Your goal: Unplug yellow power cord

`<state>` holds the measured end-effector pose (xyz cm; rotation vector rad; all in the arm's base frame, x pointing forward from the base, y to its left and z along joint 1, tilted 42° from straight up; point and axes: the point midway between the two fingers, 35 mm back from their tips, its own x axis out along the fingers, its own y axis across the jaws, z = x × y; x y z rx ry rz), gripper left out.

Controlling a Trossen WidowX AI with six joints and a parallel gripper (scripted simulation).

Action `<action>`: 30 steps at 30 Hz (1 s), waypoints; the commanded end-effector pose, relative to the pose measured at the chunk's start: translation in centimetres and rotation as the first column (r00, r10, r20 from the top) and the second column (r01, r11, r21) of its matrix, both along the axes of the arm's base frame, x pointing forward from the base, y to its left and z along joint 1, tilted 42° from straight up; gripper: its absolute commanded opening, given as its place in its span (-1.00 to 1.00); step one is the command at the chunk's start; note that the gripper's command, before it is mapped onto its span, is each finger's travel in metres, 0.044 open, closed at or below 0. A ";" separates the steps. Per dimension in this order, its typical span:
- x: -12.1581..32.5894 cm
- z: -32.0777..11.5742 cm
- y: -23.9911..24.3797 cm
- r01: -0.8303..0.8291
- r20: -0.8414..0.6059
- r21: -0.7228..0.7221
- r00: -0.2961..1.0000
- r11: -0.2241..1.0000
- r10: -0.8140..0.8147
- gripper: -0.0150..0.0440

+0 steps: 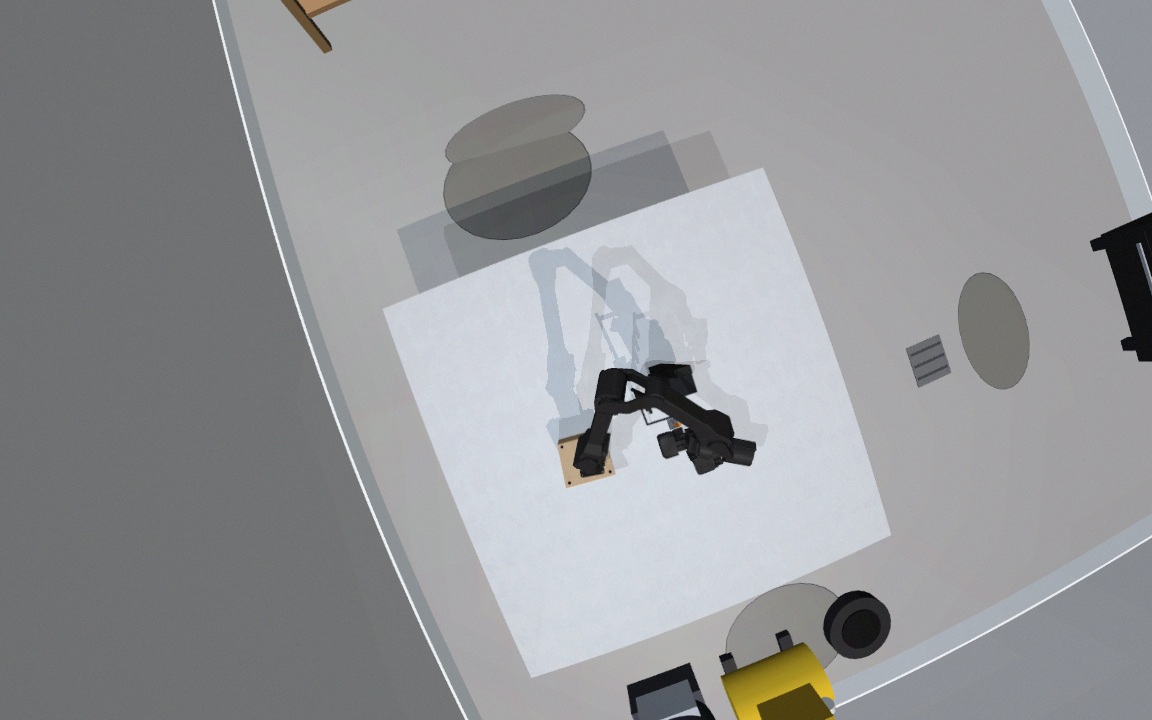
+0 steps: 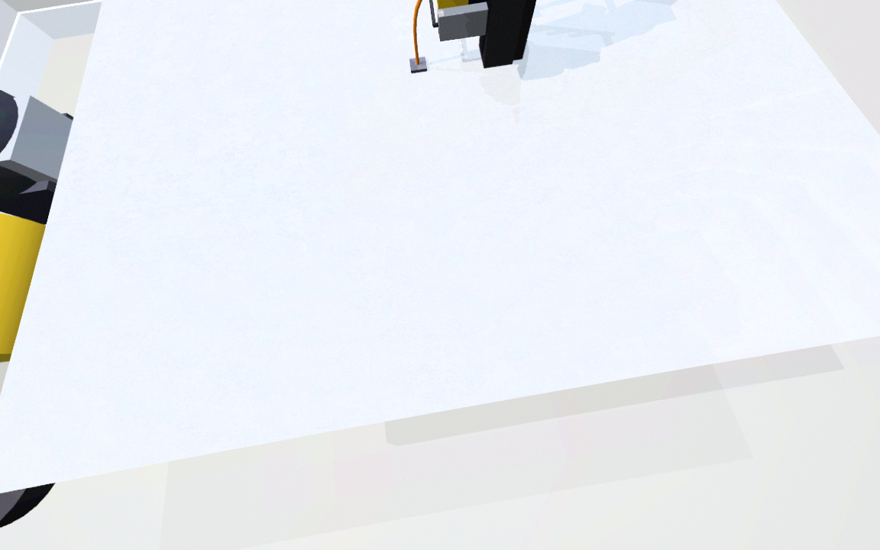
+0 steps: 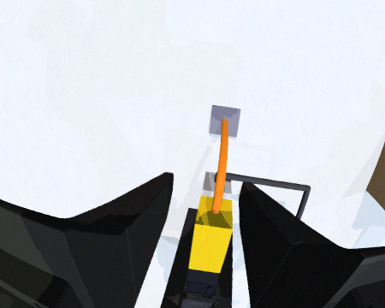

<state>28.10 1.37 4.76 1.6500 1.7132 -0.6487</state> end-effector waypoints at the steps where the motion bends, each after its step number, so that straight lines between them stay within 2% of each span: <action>1: -0.8 -0.5 1.7 -0.048 -0.047 0.005 0.998 0.999 0.048 0.05; 30: -1.2 2.0 4.5 -0.048 -0.047 0.006 0.998 0.999 0.048 0.05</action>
